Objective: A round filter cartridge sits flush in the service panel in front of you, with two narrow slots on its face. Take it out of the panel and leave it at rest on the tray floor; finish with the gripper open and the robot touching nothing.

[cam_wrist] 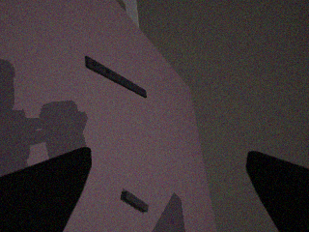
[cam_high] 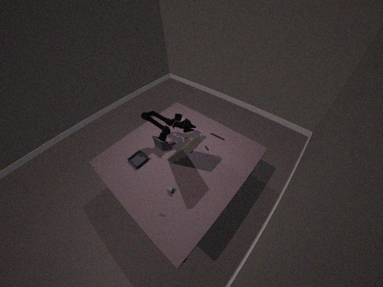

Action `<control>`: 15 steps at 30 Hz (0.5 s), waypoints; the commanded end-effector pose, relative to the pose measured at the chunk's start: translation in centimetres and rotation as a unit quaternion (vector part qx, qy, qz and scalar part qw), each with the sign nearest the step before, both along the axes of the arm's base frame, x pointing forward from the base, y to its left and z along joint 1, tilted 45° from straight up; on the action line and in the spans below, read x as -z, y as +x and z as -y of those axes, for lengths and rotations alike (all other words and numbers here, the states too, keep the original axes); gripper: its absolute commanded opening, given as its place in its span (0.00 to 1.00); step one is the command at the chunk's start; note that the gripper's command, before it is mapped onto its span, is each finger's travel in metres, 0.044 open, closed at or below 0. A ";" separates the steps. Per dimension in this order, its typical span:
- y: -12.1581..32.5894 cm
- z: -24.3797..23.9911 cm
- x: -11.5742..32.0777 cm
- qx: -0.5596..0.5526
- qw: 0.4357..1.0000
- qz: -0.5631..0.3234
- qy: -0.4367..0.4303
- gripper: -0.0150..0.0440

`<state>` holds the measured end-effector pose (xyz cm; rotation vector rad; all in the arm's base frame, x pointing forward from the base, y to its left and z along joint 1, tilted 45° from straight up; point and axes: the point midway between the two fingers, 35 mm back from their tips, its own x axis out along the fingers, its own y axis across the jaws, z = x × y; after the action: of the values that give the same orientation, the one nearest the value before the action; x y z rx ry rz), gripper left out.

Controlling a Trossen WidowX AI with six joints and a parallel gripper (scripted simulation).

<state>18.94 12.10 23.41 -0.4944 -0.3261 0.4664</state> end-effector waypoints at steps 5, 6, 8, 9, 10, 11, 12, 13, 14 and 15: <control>1.3 0.9 -0.1 0.016 0.999 -0.047 0.021 0.71; 1.9 1.3 -0.2 0.024 0.997 -0.069 0.031 0.67; 3.2 2.4 -0.2 0.042 0.991 -0.116 0.059 0.58; 3.8 3.0 -0.2 0.053 0.986 -0.139 0.075 0.53; 4.5 3.7 -0.2 0.063 0.980 -0.163 0.092 0.49; 5.1 4.4 -0.2 0.075 0.973 -0.186 0.111 0.44; 5.7 5.1 -0.2 0.086 0.965 -0.209 0.131 0.43; 6.2 5.9 -0.2 0.098 0.956 -0.231 0.152 0.43; 6.8 6.7 -0.2 0.110 0.945 -0.253 0.174 0.43; 7.3 7.6 -0.1 0.123 0.933 -0.274 0.198 0.43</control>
<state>24.88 6.54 23.69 -0.1351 0.0791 0.3264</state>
